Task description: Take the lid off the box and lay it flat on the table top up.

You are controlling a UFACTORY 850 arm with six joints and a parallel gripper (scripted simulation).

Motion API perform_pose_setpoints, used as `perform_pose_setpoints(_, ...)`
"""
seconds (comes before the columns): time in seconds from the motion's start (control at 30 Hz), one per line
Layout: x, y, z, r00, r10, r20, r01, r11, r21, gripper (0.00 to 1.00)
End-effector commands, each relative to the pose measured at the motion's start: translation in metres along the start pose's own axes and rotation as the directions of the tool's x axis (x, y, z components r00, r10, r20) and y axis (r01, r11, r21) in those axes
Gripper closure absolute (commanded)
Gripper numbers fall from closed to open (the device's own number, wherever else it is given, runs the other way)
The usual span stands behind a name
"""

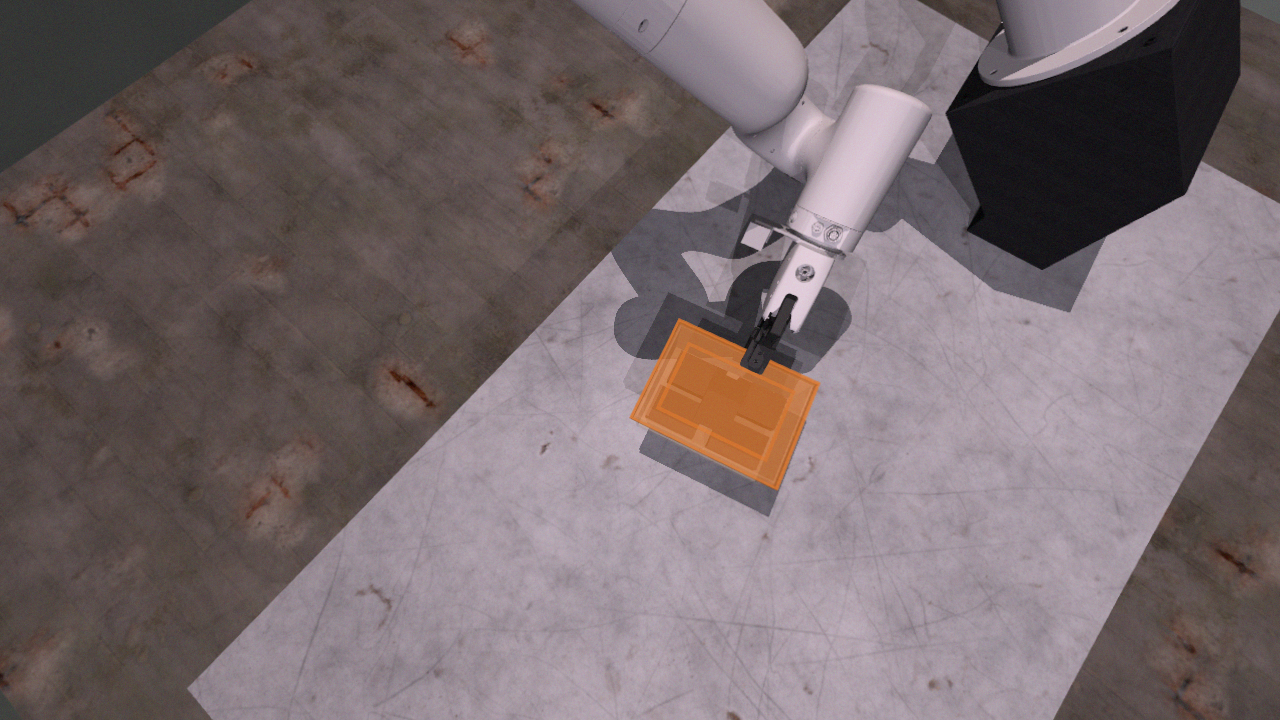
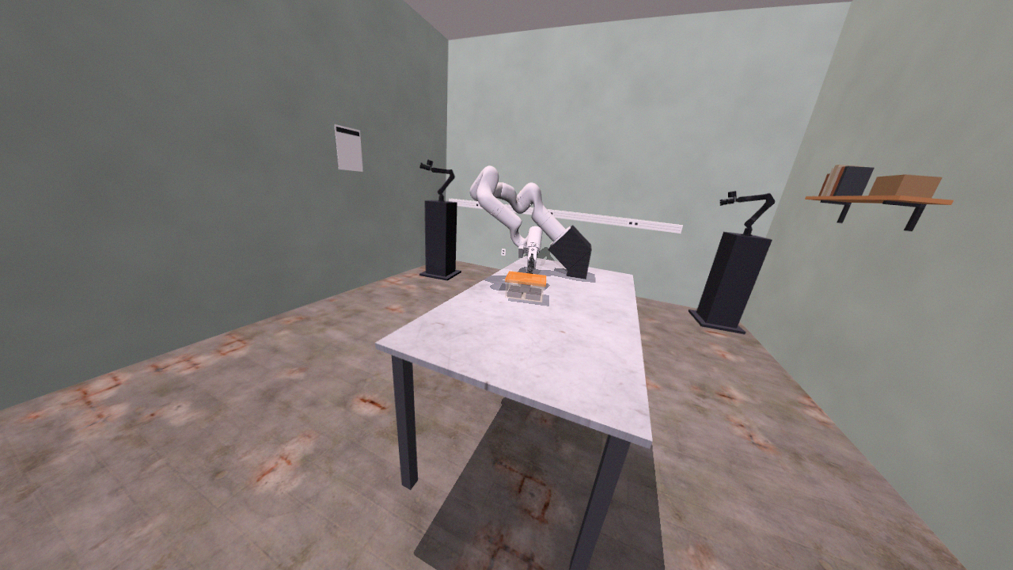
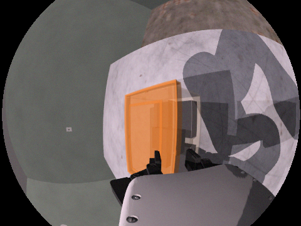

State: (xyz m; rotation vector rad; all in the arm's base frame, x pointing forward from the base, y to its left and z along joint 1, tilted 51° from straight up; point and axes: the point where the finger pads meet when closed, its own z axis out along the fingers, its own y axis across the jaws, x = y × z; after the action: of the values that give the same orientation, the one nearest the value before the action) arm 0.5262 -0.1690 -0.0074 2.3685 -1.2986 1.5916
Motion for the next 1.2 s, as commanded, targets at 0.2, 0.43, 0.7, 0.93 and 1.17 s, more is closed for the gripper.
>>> perform_pose_setpoints(0.2, 0.0001, -0.0007, 0.0001, 1.0, 0.0, 0.0, 0.0, 1.0, 0.001, 0.52)
perform_pose_setpoints(0.43, 0.0001, -0.001, 0.0005, 1.0, 0.0, 0.0, 0.0, 1.0, 0.001, 0.52)
perform_pose_setpoints(0.7, 0.0001, -0.0011, 0.0006, 1.0, 0.0, 0.0, 0.0, 1.0, 0.001, 0.52)
perform_pose_setpoints(0.93, 0.0001, -0.0011, 0.0006, 1.0, 0.0, 0.0, 0.0, 1.0, 0.001, 0.52)
perform_pose_setpoints(1.17, 0.0001, -0.0011, 0.0006, 1.0, 0.0, 0.0, 0.0, 1.0, 0.001, 0.68)
